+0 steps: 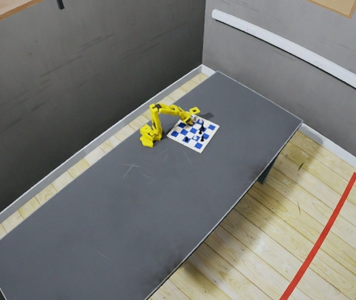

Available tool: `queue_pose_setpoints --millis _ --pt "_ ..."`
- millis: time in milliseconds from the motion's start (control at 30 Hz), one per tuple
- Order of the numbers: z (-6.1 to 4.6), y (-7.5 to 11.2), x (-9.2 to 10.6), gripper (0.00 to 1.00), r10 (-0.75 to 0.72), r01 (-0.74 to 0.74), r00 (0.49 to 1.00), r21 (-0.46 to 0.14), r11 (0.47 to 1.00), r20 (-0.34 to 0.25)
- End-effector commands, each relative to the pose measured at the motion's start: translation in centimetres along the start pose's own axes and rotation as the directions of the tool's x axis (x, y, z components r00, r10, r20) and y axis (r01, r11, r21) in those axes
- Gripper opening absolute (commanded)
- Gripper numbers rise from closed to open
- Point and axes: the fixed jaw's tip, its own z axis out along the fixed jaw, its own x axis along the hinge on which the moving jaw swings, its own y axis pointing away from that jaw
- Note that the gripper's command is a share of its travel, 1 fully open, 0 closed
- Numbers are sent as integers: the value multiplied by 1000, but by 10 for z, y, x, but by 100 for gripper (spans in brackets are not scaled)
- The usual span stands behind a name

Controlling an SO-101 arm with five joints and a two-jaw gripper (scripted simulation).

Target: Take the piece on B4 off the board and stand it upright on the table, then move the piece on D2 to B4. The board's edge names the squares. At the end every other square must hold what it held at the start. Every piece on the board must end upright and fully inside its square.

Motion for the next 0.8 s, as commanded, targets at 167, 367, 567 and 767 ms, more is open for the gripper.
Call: queue_pose_setpoints --millis 167,367,567,767 --pt "-4 -2 -5 9 15 -15 1000 4 1000 5" --pt "-5 -2 -6 9 15 -15 1000 4 1000 5" --pt "-5 -2 -6 9 15 -15 1000 4 1000 5" --pt "-5 -3 -6 9 15 -15 1000 6 1000 5"
